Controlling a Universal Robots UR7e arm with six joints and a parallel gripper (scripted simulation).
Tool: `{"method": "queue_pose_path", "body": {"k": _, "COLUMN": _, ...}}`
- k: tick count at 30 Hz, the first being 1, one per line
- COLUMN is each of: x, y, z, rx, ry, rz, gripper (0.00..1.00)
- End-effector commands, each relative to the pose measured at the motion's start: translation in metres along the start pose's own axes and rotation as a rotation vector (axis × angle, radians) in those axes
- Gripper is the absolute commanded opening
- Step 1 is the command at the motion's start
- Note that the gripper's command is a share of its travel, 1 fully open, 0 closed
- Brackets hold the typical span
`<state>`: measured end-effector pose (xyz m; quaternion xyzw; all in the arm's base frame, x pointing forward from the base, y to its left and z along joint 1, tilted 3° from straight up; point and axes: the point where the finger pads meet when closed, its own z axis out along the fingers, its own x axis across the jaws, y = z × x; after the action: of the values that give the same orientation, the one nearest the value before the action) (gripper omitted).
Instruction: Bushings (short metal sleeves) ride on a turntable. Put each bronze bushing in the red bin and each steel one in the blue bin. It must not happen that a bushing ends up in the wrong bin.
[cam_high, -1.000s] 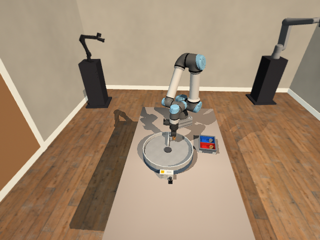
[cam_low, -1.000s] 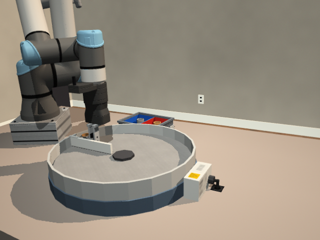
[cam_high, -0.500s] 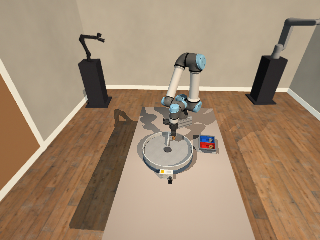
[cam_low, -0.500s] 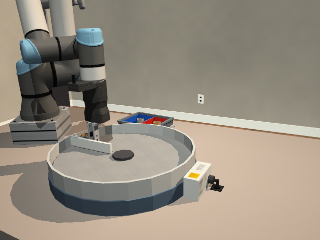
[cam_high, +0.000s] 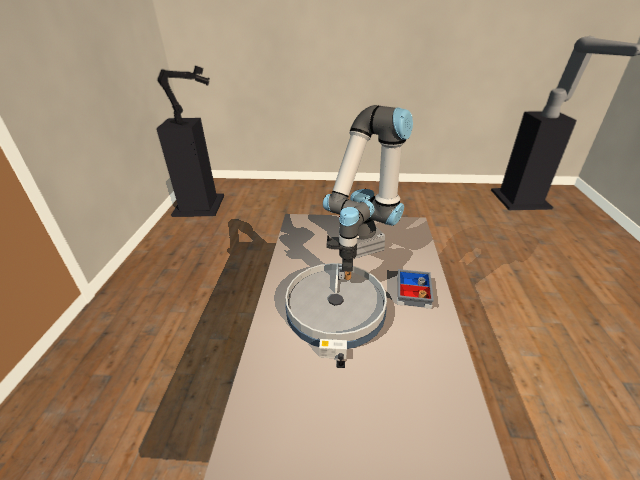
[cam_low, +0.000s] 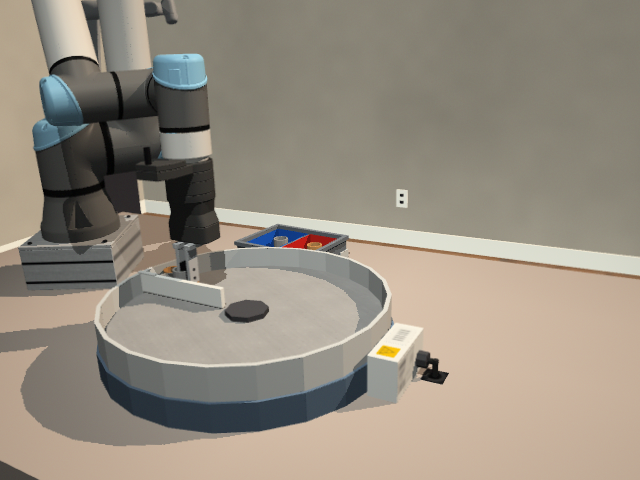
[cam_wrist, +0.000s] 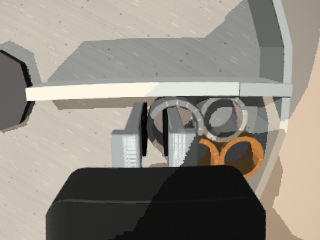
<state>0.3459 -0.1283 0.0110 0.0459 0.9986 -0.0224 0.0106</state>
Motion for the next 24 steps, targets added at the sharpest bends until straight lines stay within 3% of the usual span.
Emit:
{"method": "queue_pose_path", "body": {"k": 1, "x": -0.0003, "y": -0.0002, "z": -0.0015, "rx": 0.001, "ry": -0.001, "rz": 0.0, "gripper": 0.0}}
{"method": "queue_pose_path", "body": {"k": 24, "x": -0.0003, "y": -0.0002, "z": -0.0081, "rx": 0.001, "ry": -0.001, "rz": 0.0, "gripper": 0.0}}
